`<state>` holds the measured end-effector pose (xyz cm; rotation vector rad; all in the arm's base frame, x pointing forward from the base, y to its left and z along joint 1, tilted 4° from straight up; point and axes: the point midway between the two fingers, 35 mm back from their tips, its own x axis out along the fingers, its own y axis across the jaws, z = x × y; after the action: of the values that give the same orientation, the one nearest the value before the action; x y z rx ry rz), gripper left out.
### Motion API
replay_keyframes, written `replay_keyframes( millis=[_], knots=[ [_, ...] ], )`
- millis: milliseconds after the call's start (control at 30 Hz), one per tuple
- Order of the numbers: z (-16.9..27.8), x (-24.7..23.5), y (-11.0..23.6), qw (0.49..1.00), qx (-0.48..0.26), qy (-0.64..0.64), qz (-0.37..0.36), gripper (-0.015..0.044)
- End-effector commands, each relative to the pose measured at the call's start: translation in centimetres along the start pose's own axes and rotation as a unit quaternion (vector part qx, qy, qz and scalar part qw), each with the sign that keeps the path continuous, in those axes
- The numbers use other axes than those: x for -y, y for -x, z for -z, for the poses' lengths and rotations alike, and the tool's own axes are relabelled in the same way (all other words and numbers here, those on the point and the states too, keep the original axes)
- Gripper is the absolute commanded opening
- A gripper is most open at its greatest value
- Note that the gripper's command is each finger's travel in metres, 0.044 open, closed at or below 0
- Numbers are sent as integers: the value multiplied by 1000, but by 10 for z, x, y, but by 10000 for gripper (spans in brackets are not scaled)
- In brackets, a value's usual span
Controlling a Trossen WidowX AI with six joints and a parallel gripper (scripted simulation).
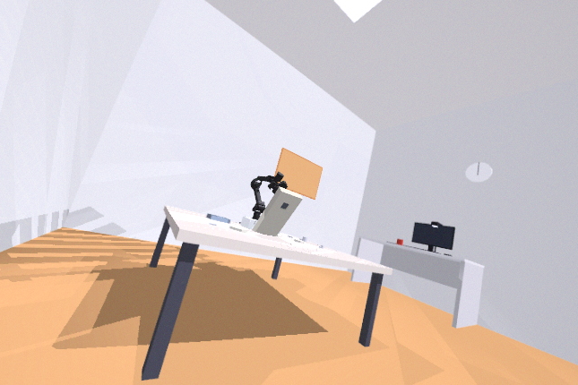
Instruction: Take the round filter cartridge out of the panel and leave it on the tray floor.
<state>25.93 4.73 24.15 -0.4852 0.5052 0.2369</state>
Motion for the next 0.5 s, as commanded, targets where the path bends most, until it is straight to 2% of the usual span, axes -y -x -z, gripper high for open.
replay_keyframes(
  millis=[0,467],
  knots=[
    [-2,2,9,1000,4,-3,5,0],
    [38,-16,4,1000,3,-3,4,0]
  ],
)
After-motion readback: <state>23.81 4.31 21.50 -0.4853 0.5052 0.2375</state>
